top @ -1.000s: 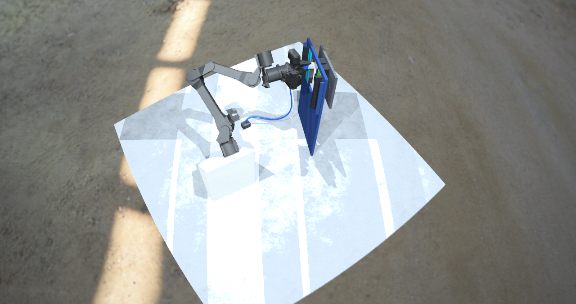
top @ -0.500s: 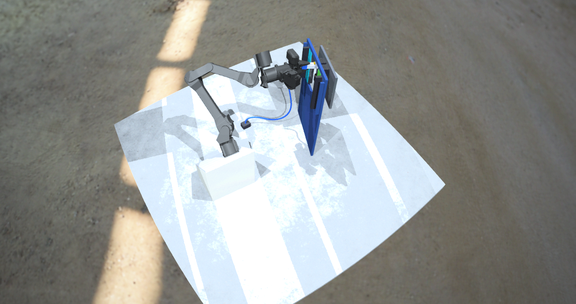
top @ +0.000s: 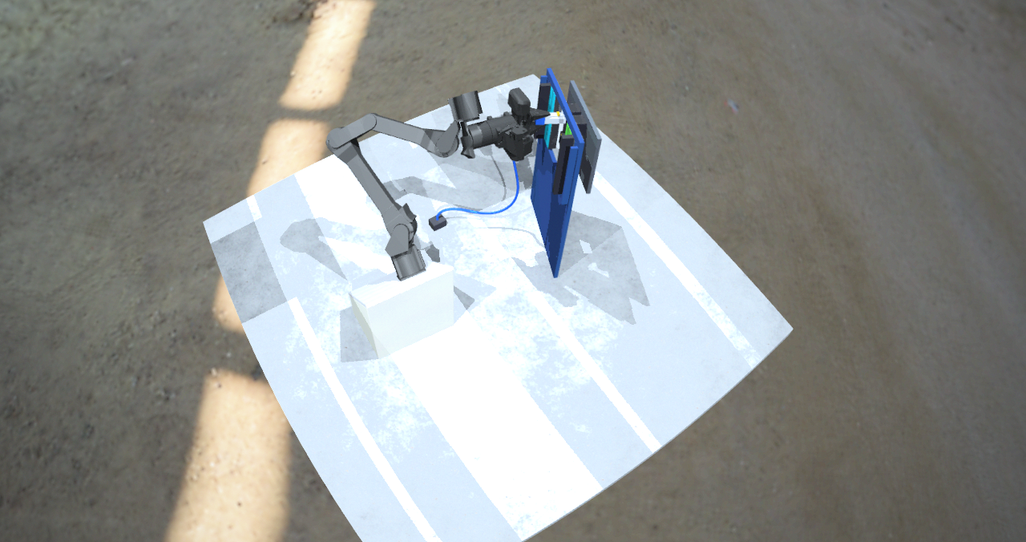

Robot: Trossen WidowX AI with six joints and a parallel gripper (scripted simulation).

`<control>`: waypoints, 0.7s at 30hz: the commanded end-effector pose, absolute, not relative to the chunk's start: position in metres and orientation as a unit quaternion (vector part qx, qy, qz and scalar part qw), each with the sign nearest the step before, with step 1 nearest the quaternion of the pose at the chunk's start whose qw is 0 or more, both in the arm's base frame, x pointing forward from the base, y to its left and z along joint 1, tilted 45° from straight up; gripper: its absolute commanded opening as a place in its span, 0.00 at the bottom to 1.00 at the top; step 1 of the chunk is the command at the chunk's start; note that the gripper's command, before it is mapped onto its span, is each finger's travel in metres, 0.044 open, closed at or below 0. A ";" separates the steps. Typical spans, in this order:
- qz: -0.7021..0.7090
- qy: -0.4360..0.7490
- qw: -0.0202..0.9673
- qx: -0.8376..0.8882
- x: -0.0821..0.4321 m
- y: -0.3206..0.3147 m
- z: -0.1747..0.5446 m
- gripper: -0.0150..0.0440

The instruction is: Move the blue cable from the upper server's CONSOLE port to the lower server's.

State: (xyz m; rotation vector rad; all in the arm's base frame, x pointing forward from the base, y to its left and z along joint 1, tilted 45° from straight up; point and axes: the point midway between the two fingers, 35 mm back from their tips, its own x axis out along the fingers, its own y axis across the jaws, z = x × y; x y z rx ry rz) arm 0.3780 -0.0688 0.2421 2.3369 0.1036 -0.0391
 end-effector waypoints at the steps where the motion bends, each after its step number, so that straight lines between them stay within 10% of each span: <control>1: -0.012 0.039 0.390 0.920 0.375 -0.069 0.244 0.25; 21: -0.013 0.040 0.390 0.920 0.367 -0.073 0.242 0.25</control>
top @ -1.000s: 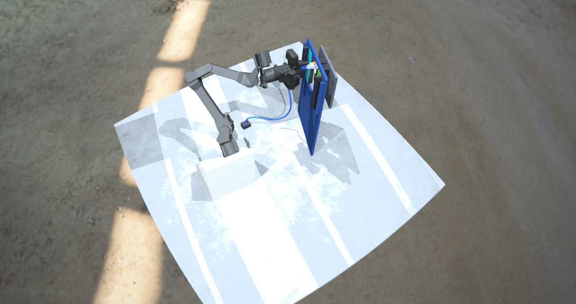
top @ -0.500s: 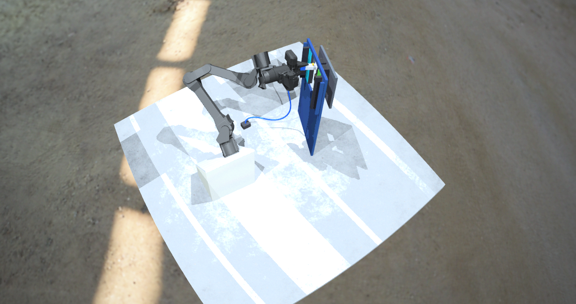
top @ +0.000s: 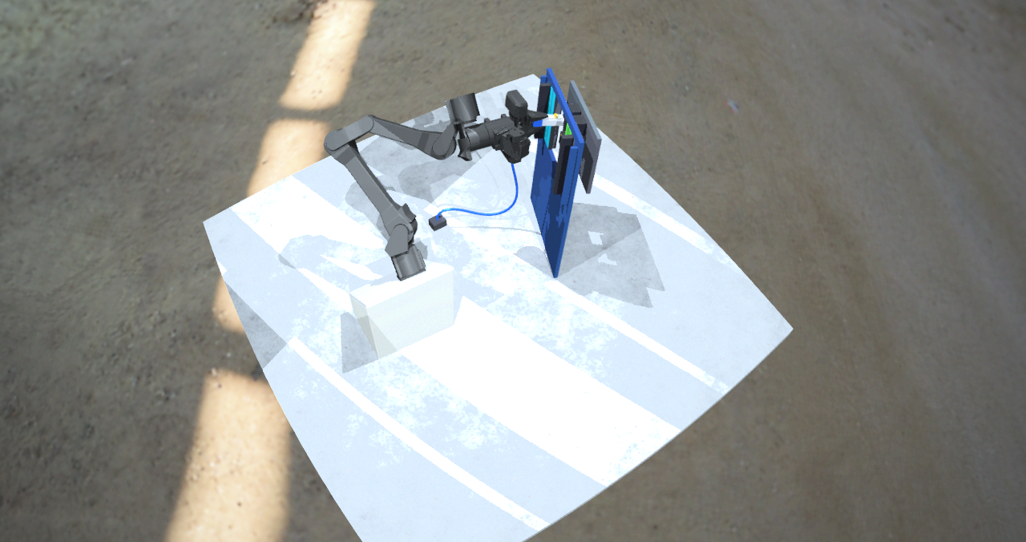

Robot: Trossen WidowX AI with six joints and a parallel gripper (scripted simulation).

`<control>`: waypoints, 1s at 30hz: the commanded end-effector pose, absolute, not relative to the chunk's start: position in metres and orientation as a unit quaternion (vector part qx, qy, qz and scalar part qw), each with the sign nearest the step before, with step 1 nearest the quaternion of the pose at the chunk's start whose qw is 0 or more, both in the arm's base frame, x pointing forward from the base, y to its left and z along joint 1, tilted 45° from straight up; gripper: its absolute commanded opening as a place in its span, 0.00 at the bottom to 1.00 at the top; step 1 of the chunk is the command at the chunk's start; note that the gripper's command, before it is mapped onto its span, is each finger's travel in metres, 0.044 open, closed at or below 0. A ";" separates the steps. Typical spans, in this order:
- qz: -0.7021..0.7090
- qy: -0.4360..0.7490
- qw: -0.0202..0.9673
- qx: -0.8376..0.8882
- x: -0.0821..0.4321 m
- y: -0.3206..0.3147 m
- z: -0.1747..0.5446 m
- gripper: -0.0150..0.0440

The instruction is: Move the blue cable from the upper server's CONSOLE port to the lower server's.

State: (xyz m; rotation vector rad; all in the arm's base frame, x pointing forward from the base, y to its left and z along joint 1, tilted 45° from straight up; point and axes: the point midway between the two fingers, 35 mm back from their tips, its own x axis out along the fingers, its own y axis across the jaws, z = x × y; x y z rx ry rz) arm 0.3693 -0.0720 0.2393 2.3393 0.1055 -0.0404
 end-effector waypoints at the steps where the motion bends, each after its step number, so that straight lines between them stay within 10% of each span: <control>1: -0.013 0.040 0.390 0.920 0.366 -0.073 0.242 0.25; 30: -0.013 0.040 0.390 0.920 0.354 -0.077 0.238 0.25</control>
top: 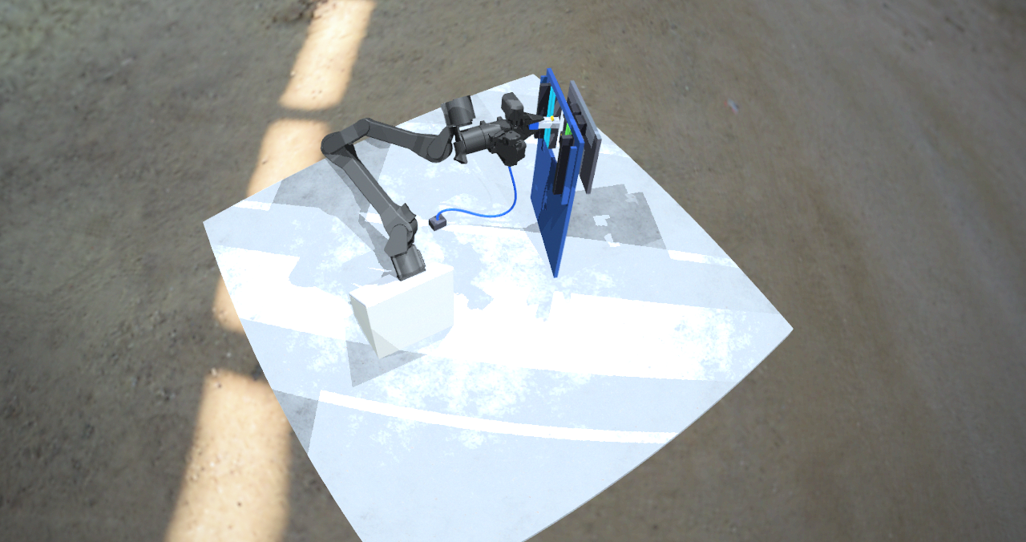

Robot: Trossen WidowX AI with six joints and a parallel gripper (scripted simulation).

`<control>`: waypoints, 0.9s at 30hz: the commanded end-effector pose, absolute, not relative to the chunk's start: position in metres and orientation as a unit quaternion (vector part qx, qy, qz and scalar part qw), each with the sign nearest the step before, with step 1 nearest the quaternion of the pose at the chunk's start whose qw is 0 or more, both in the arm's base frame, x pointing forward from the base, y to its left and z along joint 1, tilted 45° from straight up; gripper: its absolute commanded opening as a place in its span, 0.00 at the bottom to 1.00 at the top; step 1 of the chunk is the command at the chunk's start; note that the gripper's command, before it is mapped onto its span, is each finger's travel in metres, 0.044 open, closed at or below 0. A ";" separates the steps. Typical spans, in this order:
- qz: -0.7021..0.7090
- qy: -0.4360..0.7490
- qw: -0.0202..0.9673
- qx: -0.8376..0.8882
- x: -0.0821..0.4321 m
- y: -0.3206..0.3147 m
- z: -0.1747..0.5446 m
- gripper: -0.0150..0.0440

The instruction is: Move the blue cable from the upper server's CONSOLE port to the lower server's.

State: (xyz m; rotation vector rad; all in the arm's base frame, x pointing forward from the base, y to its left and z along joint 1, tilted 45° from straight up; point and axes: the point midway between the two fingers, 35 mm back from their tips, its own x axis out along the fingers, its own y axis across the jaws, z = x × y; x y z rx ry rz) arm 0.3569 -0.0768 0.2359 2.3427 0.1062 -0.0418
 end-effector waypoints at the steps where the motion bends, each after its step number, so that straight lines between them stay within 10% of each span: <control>1: -0.013 0.040 0.390 0.920 0.354 -0.078 0.238 0.25; 27: -0.014 0.040 0.391 0.920 0.343 -0.082 0.235 0.25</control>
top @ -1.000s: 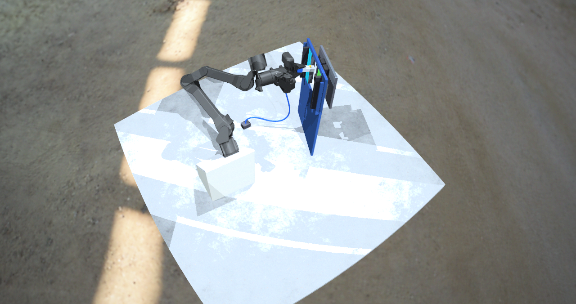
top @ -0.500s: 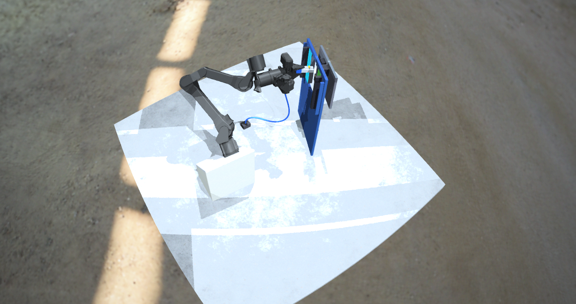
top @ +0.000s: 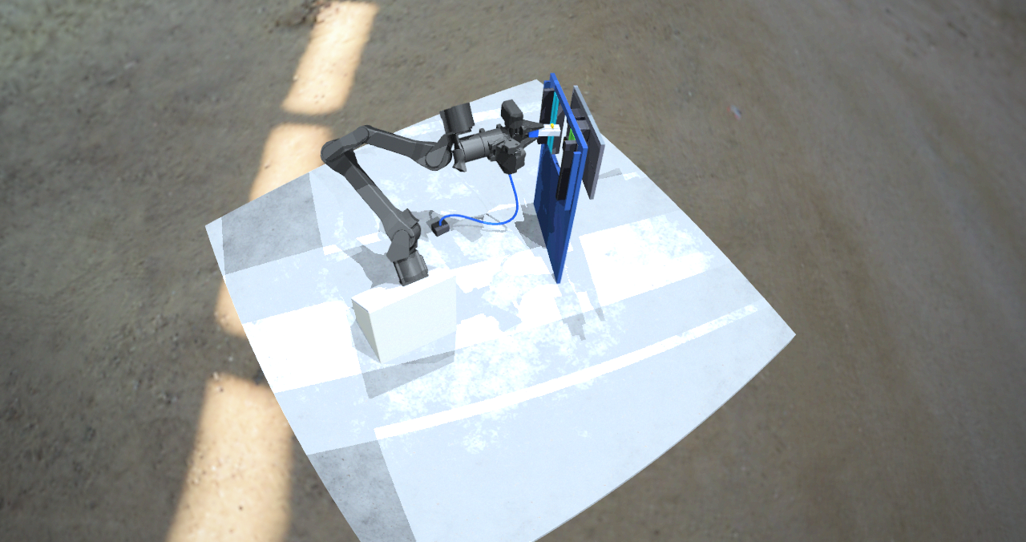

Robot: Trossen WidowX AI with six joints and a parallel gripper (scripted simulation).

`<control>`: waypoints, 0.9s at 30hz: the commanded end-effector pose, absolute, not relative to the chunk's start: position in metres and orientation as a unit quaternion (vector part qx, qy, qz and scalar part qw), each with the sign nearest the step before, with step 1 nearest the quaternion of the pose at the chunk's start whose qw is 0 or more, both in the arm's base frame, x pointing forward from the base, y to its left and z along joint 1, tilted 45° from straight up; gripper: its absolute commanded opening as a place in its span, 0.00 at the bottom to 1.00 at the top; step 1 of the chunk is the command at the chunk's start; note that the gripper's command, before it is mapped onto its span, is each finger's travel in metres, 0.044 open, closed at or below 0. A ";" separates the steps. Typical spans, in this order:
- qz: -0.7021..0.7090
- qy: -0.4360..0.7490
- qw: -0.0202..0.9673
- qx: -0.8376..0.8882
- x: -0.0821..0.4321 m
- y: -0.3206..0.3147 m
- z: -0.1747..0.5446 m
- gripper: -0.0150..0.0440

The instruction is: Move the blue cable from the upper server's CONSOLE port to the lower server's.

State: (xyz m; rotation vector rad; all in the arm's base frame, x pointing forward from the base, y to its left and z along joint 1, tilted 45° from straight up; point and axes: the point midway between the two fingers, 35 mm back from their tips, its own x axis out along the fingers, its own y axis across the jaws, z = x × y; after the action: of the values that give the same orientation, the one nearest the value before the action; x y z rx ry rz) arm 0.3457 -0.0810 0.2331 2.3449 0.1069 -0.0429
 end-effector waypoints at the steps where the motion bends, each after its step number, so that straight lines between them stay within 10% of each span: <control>1: -0.014 0.040 0.391 0.920 0.342 -0.082 0.235 0.25; 27: -0.014 0.040 0.391 0.920 0.331 -0.086 0.233 0.25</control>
State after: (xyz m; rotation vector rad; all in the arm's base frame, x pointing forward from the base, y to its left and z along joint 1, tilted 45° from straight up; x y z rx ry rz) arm 0.3343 -0.0851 0.2304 2.3452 0.1076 -0.0440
